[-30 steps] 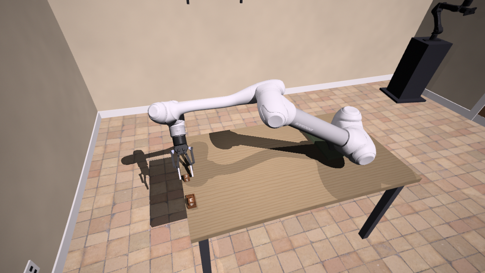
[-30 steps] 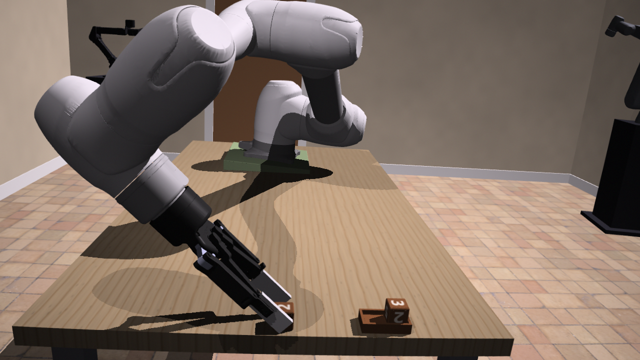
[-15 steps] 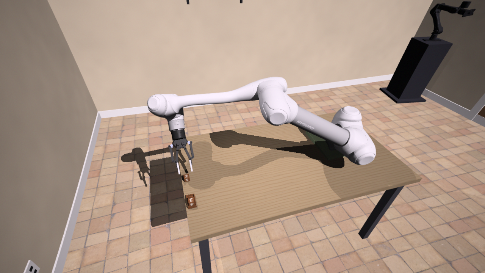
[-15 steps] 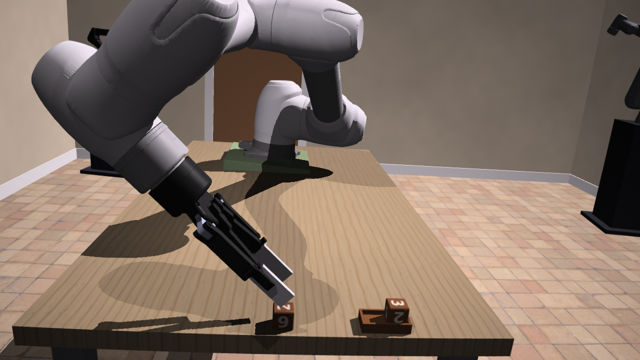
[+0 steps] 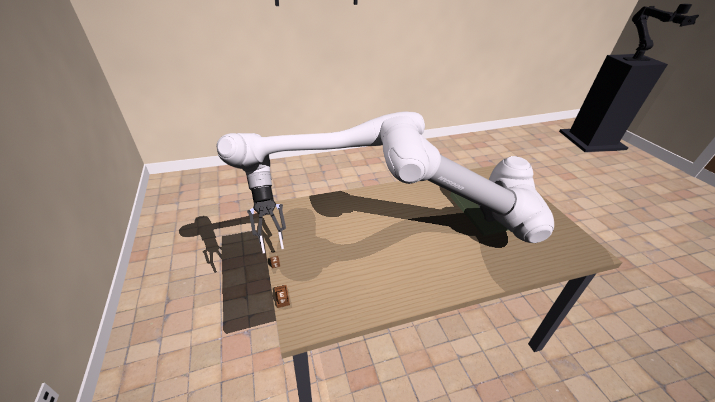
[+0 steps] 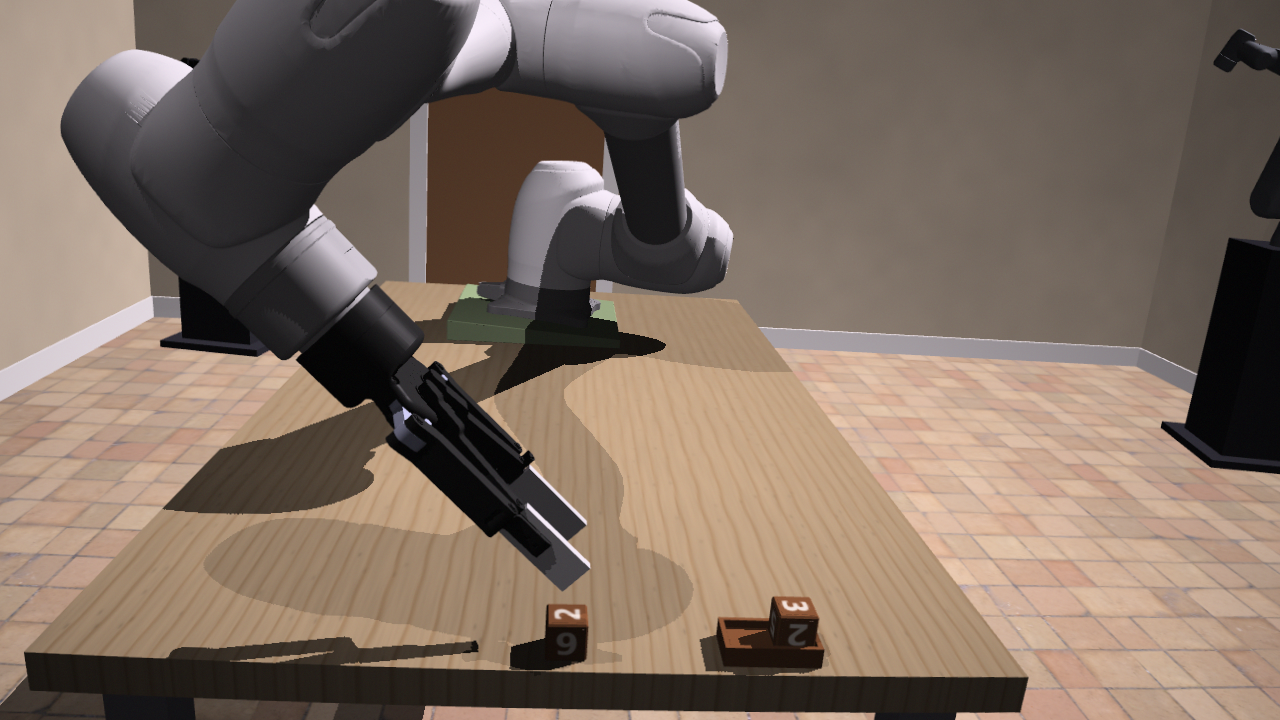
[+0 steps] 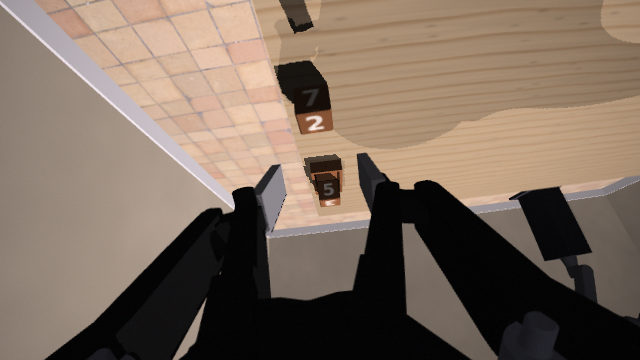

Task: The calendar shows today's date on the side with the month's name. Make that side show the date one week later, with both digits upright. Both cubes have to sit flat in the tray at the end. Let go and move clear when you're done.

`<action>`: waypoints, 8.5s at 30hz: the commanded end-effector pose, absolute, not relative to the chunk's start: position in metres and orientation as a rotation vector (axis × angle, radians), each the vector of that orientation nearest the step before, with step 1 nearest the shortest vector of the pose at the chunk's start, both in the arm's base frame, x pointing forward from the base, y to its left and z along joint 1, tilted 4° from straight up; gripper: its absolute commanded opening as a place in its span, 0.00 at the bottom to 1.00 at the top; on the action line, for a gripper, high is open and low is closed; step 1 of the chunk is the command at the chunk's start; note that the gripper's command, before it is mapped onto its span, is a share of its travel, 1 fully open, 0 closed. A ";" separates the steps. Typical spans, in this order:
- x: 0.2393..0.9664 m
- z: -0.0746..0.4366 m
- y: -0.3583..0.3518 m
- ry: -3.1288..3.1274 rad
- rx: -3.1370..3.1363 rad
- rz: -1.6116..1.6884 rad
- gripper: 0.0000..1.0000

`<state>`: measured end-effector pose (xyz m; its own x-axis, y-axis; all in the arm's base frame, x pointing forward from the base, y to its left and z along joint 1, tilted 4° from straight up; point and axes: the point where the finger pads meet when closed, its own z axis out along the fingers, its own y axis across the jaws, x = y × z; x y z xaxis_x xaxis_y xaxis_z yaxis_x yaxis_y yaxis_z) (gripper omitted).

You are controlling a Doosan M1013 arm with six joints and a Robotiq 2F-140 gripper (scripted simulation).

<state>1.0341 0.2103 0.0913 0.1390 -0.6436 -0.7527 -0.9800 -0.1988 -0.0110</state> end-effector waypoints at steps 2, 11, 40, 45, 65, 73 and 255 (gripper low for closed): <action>1.034 0.092 0.210 1.555 -1.911 0.852 0.47; 1.033 0.093 0.213 1.686 -2.069 0.652 0.47; 1.030 0.097 0.223 1.879 -2.301 0.277 0.47; 1.031 0.099 0.224 1.945 -2.380 0.103 0.47; 1.030 0.101 0.228 1.955 -2.392 0.070 1.00; 1.030 0.108 0.227 1.957 -2.390 0.070 1.00; 1.030 0.031 0.232 1.959 -2.389 0.070 0.36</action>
